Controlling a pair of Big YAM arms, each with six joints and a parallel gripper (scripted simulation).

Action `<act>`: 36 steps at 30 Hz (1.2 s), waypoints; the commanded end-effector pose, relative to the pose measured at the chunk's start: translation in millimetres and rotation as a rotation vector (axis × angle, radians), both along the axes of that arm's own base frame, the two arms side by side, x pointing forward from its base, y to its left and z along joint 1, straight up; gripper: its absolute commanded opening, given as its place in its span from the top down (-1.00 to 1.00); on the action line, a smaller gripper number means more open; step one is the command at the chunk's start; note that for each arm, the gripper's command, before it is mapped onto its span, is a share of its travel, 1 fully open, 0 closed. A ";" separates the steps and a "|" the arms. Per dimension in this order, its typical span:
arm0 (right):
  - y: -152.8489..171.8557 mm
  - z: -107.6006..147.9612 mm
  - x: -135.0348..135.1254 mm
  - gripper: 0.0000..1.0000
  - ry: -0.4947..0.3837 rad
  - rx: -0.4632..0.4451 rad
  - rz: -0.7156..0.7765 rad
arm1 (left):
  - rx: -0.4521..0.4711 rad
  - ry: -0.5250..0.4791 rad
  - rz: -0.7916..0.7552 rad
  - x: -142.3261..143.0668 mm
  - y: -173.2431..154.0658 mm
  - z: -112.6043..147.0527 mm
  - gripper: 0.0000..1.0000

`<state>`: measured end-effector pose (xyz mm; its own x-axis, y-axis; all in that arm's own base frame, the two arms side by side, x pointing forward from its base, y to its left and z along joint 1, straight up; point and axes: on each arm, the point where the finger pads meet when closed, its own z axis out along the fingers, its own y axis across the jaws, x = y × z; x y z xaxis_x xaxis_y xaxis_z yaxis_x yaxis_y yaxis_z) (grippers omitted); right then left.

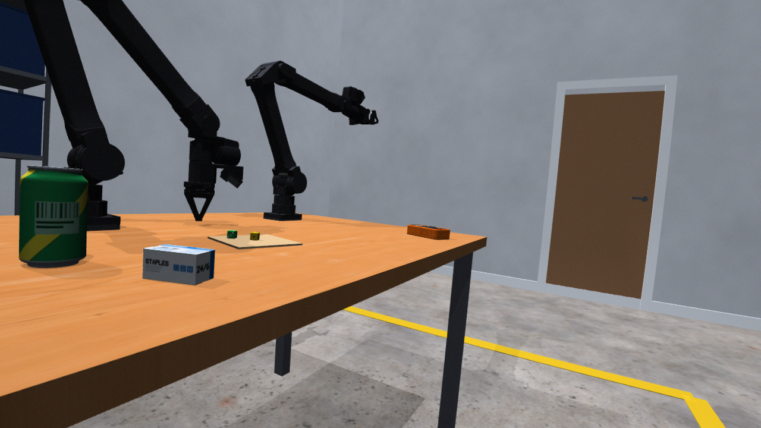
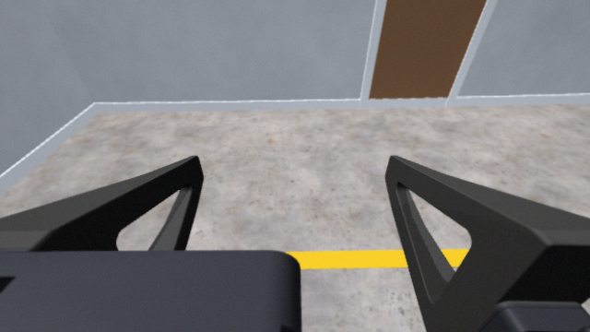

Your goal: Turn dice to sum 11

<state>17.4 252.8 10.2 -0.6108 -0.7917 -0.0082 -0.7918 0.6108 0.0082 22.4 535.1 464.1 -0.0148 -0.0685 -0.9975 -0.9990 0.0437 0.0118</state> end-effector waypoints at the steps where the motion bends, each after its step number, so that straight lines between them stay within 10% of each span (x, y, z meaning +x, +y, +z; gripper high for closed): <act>1: 19.8 25.8 0.6 0.79 -0.007 0.042 -0.001 | 0.069 -0.014 0.013 -5.7 9.5 36.5 -1.00; 13: 17.0 108.3 0.4 0.79 -0.008 0.049 -0.001 | 0.069 -0.014 0.013 -5.7 9.5 36.5 -1.00; 26: 6.7 95.9 0.2 0.79 -0.005 0.016 -0.002 | 0.069 -0.014 0.013 -5.7 9.5 36.5 -1.00; 36: 42.7 112.0 55.6 0.79 -0.013 0.049 -0.059 | 0.069 -0.014 0.013 -5.7 9.5 36.5 -1.00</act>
<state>43.7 266.0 106.5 -0.6444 -0.7646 -0.0129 -0.7647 0.6444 0.0066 22.4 535.1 464.1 -0.0148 -0.0685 -0.9975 -0.9990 0.0437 0.0118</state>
